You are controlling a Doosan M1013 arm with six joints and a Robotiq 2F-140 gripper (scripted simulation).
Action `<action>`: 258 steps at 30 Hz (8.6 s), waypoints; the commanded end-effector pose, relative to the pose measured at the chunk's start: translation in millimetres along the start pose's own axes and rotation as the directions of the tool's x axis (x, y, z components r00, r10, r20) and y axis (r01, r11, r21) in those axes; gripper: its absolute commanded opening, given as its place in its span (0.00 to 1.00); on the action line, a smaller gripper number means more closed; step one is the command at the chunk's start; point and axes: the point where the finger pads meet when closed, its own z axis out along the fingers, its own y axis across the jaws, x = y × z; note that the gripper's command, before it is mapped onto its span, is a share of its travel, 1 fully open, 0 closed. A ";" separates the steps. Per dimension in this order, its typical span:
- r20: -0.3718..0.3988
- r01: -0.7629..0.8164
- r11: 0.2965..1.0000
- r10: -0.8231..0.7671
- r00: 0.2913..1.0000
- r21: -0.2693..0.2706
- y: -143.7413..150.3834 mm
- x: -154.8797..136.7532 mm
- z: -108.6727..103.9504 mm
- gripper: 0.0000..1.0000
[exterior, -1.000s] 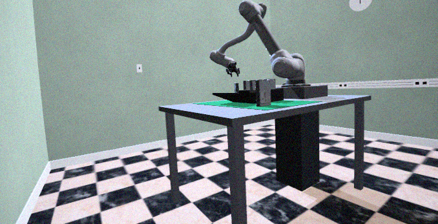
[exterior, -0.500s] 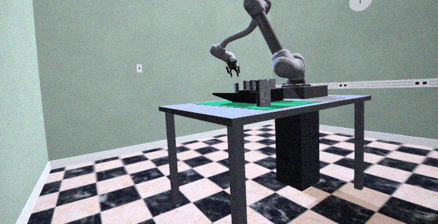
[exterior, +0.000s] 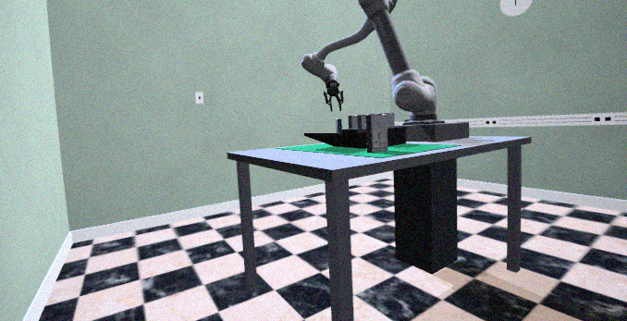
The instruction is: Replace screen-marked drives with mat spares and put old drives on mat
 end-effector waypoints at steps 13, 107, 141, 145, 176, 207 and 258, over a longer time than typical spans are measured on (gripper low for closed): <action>0.155 -0.001 1.000 0.001 0.988 0.002 -0.1 0.2 0.4 0.40; 0.705 0.064 0.996 -0.089 0.704 0.062 4.9 6.6 2.3 0.10; -0.346 0.598 -0.493 -0.870 -0.351 0.632 90.3 218.9 111.2 0.10; -0.500 0.479 -0.705 -0.709 -0.498 0.523 93.7 263.4 135.7 0.10; -0.323 -0.651 -0.402 0.914 -0.244 -0.645 62.6 443.3 235.9 0.10; 0.318 -0.631 0.450 0.893 0.319 -0.632 61.4 446.4 237.5 0.10; 0.318 -0.631 0.450 0.893 0.319 -0.632 61.4 446.4 237.5 0.10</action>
